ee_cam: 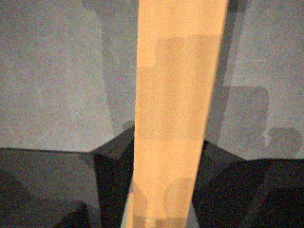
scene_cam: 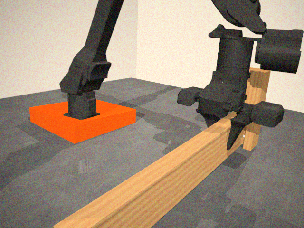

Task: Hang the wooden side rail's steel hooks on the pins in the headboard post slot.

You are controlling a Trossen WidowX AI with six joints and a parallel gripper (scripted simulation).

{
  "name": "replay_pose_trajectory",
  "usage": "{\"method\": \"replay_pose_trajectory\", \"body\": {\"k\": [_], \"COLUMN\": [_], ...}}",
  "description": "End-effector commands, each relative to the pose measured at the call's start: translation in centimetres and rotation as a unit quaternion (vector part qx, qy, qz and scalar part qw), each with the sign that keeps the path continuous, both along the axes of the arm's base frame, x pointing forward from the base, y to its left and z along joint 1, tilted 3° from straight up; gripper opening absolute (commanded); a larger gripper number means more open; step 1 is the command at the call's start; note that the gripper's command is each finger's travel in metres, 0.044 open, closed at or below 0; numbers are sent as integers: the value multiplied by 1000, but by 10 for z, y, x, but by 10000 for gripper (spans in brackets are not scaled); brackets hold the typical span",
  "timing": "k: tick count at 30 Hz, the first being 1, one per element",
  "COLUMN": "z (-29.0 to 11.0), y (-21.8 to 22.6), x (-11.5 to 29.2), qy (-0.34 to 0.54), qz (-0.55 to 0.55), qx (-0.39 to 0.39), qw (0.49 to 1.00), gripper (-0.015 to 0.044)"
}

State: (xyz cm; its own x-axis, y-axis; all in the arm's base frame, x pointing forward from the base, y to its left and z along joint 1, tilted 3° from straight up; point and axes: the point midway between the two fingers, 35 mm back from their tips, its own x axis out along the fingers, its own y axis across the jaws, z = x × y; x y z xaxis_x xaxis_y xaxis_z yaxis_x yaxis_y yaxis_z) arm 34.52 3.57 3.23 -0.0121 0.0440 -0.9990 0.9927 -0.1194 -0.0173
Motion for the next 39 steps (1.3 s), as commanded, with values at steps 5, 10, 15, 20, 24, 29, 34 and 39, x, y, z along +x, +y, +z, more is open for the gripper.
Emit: {"method": "replay_pose_trajectory", "body": {"k": [5, 10, 15, 20, 24, 29, 34, 39], "z": [3, 3, 4, 4, 4, 5, 5, 4], "y": [2, 3, 3, 3, 3, 4, 4, 5], "x": [1, 2, 2, 3, 3, 3, 4, 4], "qy": [-4, -4, -4, -4, -4, -4, -4, -4], "qz": [-1, -1, -1, -1, -1, -1, -1, -1], "qx": [3, 3, 3, 3, 3, 3, 3, 3], "qw": [1000, 1000, 1000, 1000, 1000, 1000, 1000, 1000], "gripper": [0, 0, 0, 0, 0, 0, 0, 0]}}
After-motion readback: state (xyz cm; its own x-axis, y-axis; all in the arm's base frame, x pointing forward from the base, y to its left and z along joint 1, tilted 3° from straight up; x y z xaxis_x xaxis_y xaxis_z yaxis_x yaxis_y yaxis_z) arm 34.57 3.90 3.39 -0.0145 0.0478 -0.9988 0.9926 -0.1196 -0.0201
